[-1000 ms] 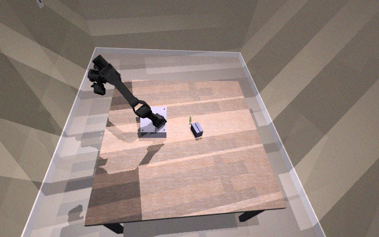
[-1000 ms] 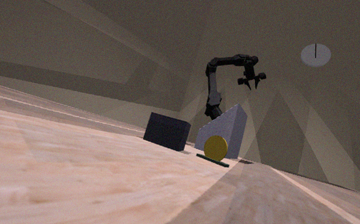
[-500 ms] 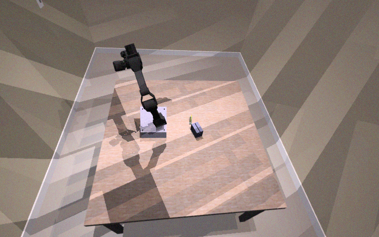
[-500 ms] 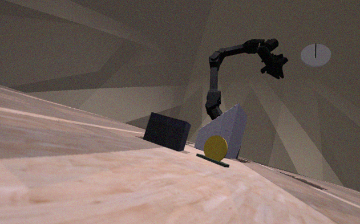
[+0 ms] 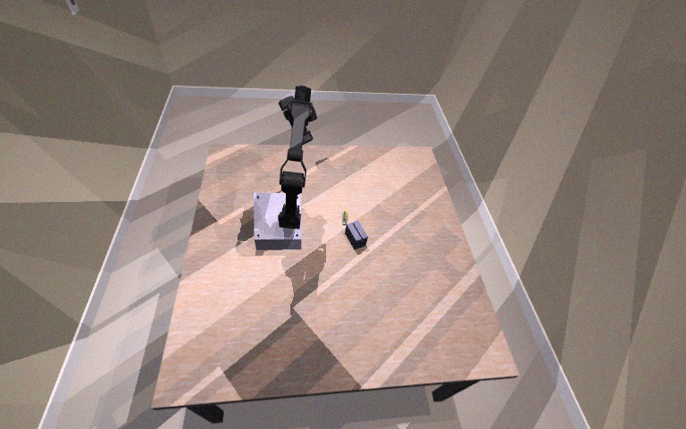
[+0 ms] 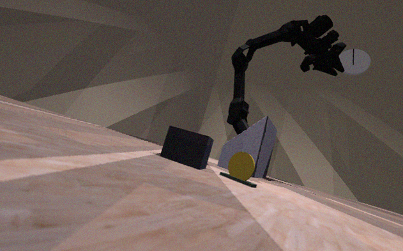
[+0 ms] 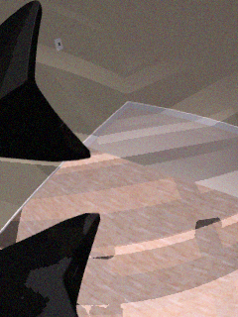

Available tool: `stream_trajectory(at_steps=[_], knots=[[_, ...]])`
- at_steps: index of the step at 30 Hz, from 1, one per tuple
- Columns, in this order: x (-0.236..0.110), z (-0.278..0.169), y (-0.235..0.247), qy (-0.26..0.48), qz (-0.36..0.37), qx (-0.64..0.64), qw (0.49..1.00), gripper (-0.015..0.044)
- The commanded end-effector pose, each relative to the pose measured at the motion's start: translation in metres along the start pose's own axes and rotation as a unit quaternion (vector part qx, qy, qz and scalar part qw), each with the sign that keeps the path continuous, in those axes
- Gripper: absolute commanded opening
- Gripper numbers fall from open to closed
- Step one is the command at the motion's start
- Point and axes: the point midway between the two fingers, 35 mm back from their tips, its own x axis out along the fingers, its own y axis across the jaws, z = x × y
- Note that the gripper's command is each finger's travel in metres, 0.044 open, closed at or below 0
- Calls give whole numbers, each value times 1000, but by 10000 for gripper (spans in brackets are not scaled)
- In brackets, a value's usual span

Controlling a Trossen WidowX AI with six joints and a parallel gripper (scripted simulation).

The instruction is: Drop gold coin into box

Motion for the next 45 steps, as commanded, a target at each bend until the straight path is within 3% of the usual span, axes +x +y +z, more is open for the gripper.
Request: stream_trajectory(at_steps=[1, 4, 9, 13, 16, 20, 25, 33, 37, 45], knots=[[15, 39, -49, -29, -52, 161, 985, 161], [23, 65, -96, -58, -91, 286, 952, 161], [29, 82, -141, -83, -128, 378, 913, 161], [34, 95, -188, -115, -161, 490, 849, 161], [39, 103, -239, -156, -190, 611, 752, 161], [43, 102, -311, -220, -223, 747, 587, 161], [44, 89, -383, -292, -245, 838, 391, 161], [44, 88, -387, -296, -246, 841, 381, 161], [64, 87, -413, -296, -246, 841, 380, 161], [78, 84, -423, -297, -247, 841, 380, 161]])
